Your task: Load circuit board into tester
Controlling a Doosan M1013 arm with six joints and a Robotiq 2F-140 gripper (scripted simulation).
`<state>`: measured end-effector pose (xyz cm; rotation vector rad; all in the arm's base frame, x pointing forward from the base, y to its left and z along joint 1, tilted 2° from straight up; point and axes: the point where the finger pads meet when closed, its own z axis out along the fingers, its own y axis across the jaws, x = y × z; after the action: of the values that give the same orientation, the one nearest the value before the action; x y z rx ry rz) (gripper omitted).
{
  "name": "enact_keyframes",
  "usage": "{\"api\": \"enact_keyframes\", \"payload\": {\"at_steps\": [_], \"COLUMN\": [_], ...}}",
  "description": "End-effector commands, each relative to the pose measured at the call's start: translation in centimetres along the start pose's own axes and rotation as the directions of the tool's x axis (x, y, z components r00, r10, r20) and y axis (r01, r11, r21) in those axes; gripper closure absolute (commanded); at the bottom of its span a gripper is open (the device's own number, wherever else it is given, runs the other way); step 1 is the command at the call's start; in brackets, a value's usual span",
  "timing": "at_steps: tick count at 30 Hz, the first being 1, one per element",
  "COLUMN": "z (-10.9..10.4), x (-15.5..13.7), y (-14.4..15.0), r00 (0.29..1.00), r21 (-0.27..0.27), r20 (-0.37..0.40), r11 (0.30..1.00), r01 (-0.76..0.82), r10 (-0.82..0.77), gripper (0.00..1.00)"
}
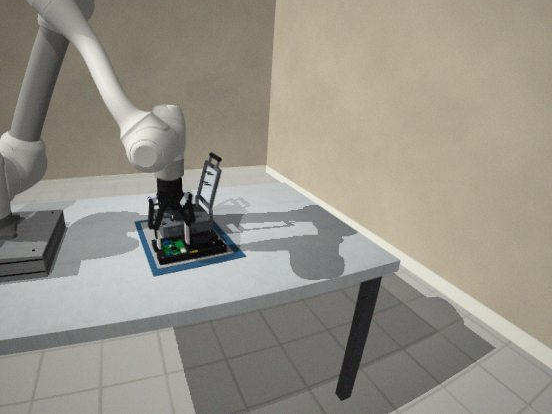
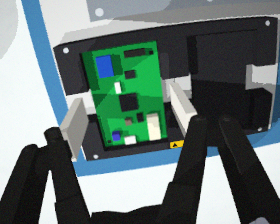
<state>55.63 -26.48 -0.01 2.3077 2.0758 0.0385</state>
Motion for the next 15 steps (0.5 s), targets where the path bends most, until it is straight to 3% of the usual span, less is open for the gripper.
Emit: {"api": "enact_keyframes", "payload": {"at_steps": [1, 15], "z": [0.29, 0.76], "x": [0.2, 0.19], "y": [-0.33, -0.32], "r00": [1.0, 1.0], "r21": [0.004, 0.004], "r20": [0.003, 0.003], "r11": [1.0, 1.0], "r01": [0.004, 0.004], "r10": [-0.004, -0.004], "gripper": [0.42, 0.42]}}
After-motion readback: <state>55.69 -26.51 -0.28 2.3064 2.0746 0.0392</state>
